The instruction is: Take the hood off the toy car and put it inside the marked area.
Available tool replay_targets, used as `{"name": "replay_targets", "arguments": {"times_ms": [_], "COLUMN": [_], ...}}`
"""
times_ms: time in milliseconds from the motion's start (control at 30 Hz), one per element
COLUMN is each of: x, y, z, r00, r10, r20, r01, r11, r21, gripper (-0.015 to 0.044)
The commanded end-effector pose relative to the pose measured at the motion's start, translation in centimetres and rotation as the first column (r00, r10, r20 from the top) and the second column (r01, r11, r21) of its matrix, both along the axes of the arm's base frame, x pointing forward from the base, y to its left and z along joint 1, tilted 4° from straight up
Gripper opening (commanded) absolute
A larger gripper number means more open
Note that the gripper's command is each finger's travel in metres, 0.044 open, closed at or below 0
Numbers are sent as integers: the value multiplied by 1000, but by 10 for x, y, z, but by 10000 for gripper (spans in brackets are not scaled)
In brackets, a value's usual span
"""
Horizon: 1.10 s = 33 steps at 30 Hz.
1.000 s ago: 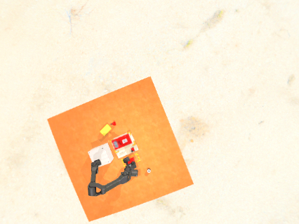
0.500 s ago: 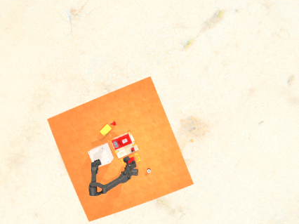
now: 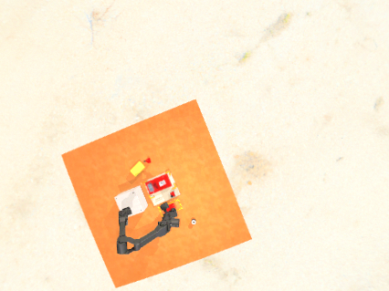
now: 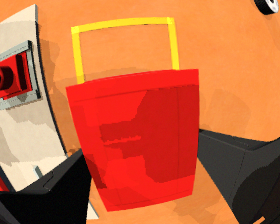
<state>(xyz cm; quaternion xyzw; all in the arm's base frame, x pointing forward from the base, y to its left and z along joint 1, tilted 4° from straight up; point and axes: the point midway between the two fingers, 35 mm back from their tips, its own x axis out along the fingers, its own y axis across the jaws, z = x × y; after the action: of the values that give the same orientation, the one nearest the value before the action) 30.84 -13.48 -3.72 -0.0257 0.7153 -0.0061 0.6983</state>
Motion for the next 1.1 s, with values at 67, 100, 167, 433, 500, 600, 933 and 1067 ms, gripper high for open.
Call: {"name": "replay_targets", "arguments": {"times_ms": [67,100,167,433,500,600,933,1067], "x": [-2,-2,-2,-2,-2,-2,-3,-3], "y": [0,0,0,0,0,0,0,-1], "z": [-3,-3,-4,-8,-9,-10,-15,-17], "r00": [1000,1000,1000,1000,1000,1000,1000,1000], "r10": [4,4,4,4,4,4,4,4], "r20": [-6,-6,-6,-6,-6,-6,-6,-6], "r01": [-4,-4,-4,-4,-4,-4,-4,-4], "r11": [1000,1000,1000,1000,1000,1000,1000,1000], "r21": [0,0,-1,-1,-1,-1,-1,-1], "gripper": [0,0,0,0,0,0,0,0]}}
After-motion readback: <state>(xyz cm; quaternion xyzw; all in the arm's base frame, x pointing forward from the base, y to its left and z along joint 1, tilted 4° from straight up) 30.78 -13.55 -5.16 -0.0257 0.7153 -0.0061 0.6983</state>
